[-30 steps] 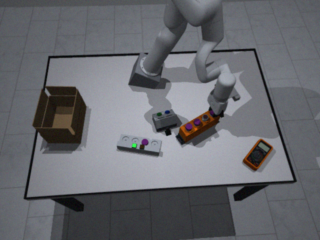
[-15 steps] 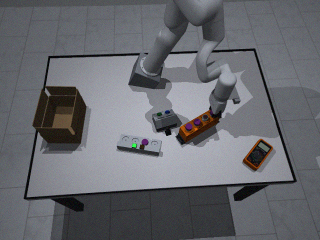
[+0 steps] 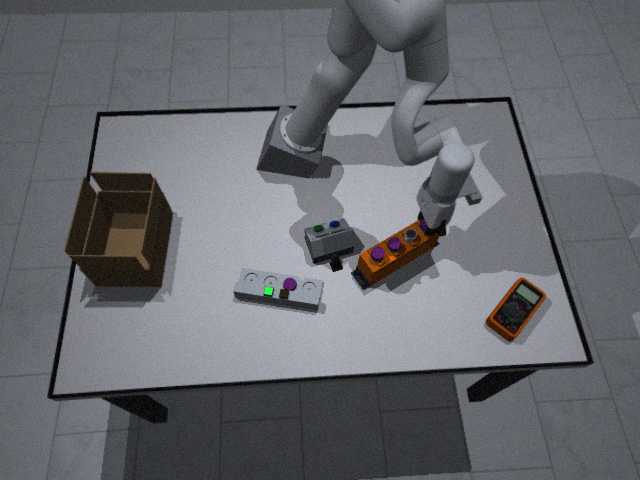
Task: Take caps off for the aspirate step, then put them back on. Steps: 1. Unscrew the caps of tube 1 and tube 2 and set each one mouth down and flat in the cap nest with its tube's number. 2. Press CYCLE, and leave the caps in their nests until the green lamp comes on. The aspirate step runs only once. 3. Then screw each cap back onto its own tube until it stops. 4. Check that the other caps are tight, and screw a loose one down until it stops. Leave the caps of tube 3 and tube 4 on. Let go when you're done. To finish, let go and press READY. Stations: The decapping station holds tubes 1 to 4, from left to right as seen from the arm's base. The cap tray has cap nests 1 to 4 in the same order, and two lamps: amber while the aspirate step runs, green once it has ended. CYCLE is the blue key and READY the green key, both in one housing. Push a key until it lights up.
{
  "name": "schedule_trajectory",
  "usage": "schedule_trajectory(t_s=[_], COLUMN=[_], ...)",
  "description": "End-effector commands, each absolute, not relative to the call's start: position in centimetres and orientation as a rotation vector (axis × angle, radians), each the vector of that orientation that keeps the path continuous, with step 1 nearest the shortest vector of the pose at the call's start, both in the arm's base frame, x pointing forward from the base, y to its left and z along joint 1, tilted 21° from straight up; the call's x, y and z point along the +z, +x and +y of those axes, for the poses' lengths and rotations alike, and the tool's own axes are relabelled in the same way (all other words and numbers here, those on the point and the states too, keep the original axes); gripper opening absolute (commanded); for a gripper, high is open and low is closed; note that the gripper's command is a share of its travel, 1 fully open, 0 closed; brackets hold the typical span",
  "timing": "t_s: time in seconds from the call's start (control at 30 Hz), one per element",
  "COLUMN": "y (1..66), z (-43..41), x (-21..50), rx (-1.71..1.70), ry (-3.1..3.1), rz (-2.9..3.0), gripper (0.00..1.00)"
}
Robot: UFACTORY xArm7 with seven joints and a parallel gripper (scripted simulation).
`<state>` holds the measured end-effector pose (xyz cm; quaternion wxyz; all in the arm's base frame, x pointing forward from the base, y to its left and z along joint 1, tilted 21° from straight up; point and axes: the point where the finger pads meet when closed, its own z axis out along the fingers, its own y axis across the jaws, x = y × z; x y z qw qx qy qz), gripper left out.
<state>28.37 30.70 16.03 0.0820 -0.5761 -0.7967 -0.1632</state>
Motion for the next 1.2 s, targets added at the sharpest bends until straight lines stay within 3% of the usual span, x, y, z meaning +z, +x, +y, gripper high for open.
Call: schedule_trajectory(t_s=[0.0,0.37,0.7,0.73,1.17], y=[28.49,28.48,28.49,28.49,28.5], z=[30.75,30.74,30.74,30.74,30.74], x=[16.21,16.21,16.21,16.2,16.2], rx=[-0.519,-0.566,-0.571,-0.571,-0.571], ry=[-1.527,-0.96,-0.869,-0.869,-0.87], rz=[-2.531,-2.871,-2.912,-2.912,-2.912], gripper=[0.46,0.46,0.46,0.0,0.0])
